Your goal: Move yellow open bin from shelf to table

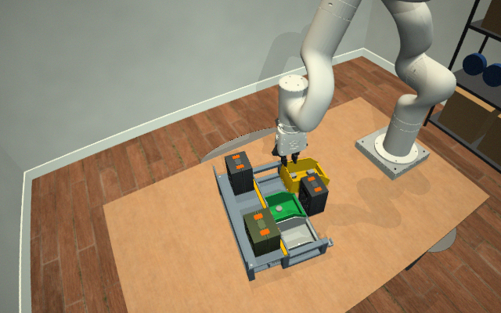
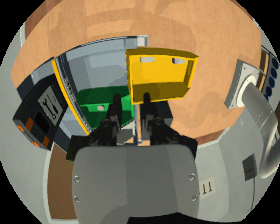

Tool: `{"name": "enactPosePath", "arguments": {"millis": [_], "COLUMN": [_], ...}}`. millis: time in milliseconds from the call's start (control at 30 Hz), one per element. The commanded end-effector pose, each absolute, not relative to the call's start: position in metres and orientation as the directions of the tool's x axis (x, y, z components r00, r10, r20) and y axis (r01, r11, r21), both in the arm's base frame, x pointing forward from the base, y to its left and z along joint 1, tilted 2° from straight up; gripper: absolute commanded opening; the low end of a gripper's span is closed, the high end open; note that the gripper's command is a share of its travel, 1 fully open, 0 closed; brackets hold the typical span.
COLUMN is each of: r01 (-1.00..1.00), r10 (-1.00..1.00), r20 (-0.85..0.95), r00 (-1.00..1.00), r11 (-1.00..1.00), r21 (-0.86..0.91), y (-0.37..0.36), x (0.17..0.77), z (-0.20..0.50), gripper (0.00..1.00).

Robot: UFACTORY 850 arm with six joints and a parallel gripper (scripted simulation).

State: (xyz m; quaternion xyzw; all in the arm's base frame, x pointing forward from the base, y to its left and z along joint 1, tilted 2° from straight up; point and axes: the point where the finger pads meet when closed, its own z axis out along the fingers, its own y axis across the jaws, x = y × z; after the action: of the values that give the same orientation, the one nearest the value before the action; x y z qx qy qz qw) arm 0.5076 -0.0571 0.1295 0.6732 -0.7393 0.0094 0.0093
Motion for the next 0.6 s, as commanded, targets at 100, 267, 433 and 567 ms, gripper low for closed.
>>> {"name": "enactPosePath", "arguments": {"millis": [100, 267, 433, 567], "r01": [-0.996, -0.996, -0.996, -0.996], "r10": [-0.995, -0.995, -0.995, -0.995], "r20": [0.026, 0.026, 0.026, 0.026], "r00": [-0.093, -0.093, -0.093, -0.093], "r11": [0.093, 0.093, 0.093, 0.093], "r21": [0.003, 0.003, 0.003, 0.003], "y": [-0.0583, -0.0583, -0.0586, -0.0587], "x": [0.5206, 0.5206, 0.5237, 0.5246], "z": [0.133, 0.133, 0.1341, 0.1344], "gripper": [0.33, 0.33, 0.33, 0.33]}}
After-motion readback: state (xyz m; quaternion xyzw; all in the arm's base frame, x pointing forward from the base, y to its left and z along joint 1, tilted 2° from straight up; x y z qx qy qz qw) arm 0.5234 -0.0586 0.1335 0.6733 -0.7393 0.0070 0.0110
